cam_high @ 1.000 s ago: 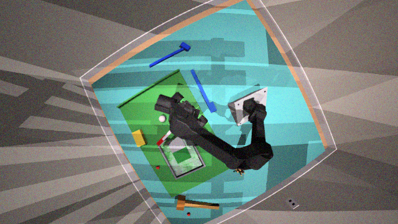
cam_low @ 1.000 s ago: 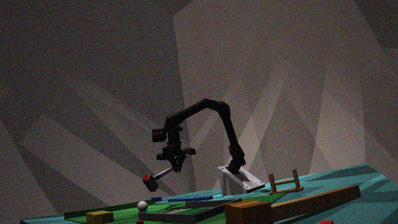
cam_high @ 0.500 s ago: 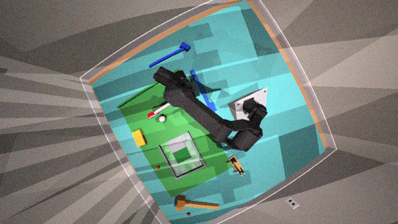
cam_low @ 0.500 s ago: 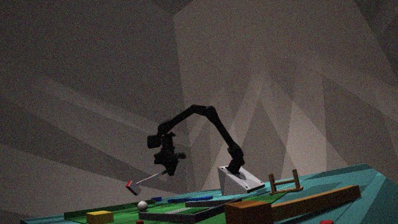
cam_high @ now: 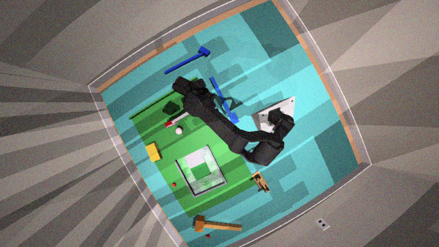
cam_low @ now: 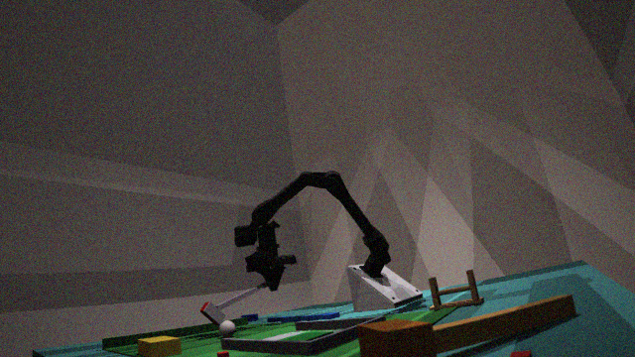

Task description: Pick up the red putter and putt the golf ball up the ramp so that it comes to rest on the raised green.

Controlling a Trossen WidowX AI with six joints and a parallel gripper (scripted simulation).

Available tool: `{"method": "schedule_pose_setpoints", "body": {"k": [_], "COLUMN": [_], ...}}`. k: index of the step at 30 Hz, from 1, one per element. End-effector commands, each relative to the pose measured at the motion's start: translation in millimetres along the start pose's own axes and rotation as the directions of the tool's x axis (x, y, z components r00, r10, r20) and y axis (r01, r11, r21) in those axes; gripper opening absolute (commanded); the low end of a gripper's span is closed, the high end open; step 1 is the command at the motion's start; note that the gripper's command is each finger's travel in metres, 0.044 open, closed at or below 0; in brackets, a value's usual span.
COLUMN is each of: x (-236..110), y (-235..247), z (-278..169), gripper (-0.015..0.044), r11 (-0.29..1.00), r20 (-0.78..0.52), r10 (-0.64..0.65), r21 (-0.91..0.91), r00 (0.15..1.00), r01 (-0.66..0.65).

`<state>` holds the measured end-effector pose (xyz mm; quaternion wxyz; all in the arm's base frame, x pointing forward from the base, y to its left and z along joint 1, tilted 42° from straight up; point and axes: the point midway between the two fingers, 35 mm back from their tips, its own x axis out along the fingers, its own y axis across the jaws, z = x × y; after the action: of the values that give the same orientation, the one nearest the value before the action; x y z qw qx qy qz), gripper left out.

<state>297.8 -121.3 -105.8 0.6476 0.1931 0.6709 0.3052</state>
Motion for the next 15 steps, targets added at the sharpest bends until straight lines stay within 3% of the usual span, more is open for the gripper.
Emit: {"method": "schedule_pose_setpoints", "body": {"k": [1,15], "x": [5,25], "y": [-1,-1], "z": [1,1], "gripper": [0.0,0.0], "r11": [1.0,1.0], "r20": [0.015,0.016], "r10": [-0.001,-0.001], "r21": [0.007,0.006], "r00": [1.0,1.0], "r01": [0.001,0.001]}}
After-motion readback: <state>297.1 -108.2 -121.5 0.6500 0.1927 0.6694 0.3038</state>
